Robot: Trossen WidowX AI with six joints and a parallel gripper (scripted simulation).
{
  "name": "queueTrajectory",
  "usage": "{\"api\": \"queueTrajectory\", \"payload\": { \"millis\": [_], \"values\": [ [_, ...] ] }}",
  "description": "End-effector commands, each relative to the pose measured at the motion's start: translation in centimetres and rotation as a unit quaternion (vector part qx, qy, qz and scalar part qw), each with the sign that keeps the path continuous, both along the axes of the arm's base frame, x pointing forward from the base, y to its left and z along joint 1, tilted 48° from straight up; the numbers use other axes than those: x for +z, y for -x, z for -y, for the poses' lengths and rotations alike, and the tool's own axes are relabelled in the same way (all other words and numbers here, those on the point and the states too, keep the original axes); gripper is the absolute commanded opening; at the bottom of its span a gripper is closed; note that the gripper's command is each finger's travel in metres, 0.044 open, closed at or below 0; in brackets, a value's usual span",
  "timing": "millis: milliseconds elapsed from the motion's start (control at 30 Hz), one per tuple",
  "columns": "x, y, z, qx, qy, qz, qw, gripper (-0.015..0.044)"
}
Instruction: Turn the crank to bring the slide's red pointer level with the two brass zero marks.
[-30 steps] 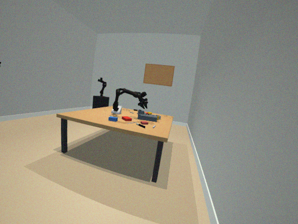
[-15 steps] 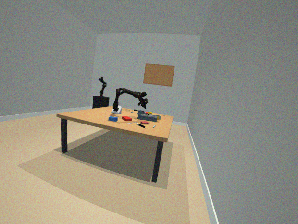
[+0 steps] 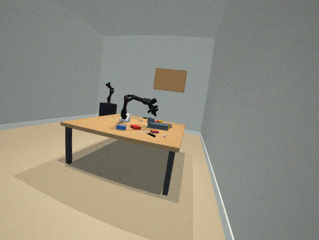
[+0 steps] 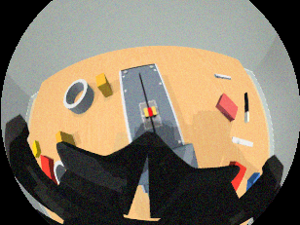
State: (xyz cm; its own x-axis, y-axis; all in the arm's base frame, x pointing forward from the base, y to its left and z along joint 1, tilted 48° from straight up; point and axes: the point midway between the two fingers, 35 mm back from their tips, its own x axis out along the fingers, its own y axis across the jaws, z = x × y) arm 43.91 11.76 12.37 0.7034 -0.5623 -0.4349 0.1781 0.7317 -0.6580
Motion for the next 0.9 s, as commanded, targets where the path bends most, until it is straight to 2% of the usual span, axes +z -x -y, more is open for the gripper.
{"api": "queueTrajectory", "payload": {
  "millis": [0,533,567,867],
  "values": [
    [0.0,0.0,0.01,0.0,0.0,0.0,1.0,0.0026],
    [0.0,0.0,0.01,0.0,0.0,0.0,1.0,0.044],
    [0.0,0.0,0.01,0.0,0.0,0.0,1.0,0.044],
    [0.0,0.0,0.01,0.0,0.0,0.0,1.0,0.0204]
  ]
}}
